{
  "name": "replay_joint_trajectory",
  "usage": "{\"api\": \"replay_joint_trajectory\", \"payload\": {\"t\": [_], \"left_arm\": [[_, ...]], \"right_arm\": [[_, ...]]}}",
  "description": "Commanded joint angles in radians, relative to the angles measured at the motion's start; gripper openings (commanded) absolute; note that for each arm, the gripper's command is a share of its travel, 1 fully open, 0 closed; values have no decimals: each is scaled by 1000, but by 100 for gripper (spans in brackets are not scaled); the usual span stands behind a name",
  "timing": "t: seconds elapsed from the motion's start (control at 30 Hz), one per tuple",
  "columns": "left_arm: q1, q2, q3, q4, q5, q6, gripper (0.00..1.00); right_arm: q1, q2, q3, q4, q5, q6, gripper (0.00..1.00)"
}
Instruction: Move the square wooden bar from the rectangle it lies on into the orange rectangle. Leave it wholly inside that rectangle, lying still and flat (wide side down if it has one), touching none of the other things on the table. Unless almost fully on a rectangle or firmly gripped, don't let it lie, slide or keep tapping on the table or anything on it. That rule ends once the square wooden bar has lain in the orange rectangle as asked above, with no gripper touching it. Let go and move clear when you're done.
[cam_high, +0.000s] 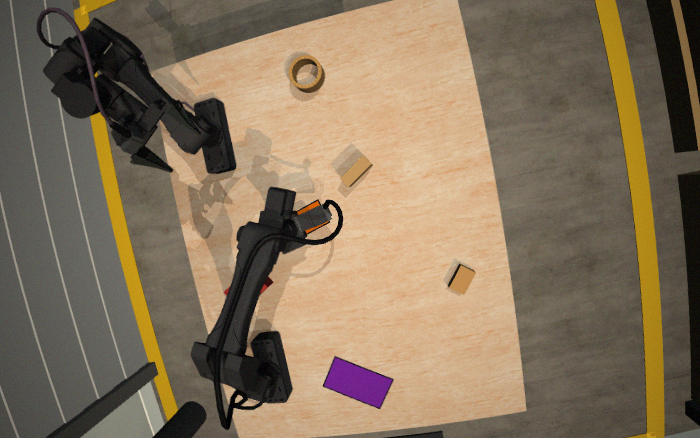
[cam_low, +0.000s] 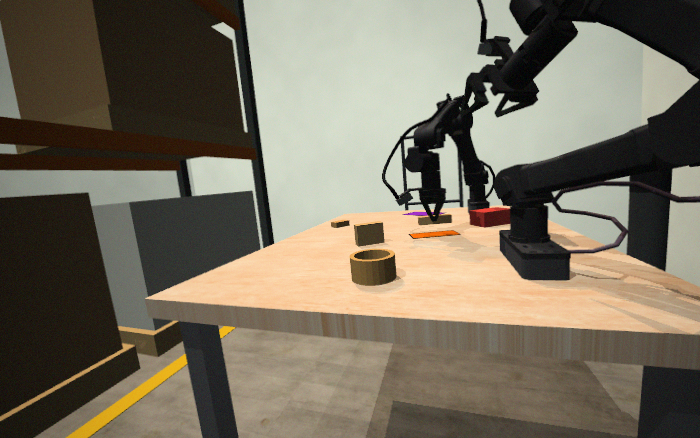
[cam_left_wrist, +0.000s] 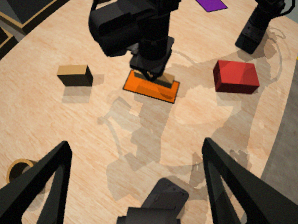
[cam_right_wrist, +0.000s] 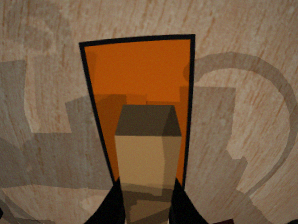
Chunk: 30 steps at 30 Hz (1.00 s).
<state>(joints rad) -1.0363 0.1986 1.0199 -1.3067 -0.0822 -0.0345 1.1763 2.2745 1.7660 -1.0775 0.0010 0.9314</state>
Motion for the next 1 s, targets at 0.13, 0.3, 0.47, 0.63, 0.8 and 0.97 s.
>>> {"api": "replay_joint_trajectory", "payload": {"t": [0.13,0.3,0.47,0.63,0.8,0.97], "left_arm": [[9,-17,-7,6,11,6,100],[9,-17,-7,6,11,6,100],[9,-17,-7,6,11,6,100],[9,-17,-7,6,11,6,100],[9,-17,-7,6,11,6,100],[9,-17,-7,6,11,6,100]], "right_arm": [[-13,4,41,-22,-2,-39,19],[-17,28,41,13,-4,-90,19],[-16,31,10,39,-4,-90,19],[-10,35,-3,55,-4,-82,19],[-9,42,-20,77,-4,-82,19],[-8,34,-32,89,-4,-81,19]]}}
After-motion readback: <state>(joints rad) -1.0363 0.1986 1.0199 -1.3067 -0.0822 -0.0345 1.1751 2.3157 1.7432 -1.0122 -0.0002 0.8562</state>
